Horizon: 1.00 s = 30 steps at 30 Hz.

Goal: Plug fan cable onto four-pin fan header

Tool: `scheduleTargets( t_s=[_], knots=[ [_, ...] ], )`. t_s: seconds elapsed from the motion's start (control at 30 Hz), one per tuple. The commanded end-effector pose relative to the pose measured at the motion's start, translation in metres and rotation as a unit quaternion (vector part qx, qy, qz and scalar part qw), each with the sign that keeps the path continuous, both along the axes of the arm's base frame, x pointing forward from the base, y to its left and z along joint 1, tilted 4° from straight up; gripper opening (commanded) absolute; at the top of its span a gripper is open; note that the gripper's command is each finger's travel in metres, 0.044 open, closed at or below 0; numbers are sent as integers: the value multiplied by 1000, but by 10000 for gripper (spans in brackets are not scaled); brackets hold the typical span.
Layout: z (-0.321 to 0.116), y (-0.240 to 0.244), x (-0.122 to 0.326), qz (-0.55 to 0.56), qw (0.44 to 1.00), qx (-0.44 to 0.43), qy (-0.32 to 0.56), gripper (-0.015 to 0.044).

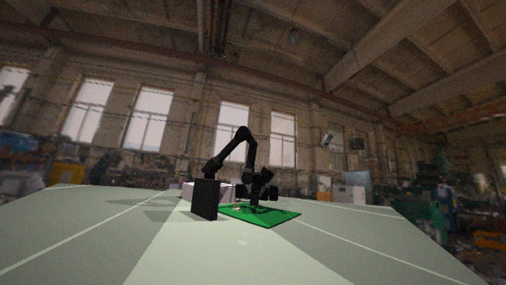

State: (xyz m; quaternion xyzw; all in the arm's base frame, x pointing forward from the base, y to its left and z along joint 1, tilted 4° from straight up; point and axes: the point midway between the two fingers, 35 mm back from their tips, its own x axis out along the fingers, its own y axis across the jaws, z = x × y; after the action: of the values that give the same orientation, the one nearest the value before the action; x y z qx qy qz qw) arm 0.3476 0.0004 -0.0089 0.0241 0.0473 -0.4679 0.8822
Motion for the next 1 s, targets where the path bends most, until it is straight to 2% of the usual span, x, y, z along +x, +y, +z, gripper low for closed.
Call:
scheduleTargets(
  t_s=[0.0,0.97],
  knots=[
    [-5,0,0,2,1000,-1,5,0],
    [-15,-1,0,2,1000,-1,5,0]
  ],
)
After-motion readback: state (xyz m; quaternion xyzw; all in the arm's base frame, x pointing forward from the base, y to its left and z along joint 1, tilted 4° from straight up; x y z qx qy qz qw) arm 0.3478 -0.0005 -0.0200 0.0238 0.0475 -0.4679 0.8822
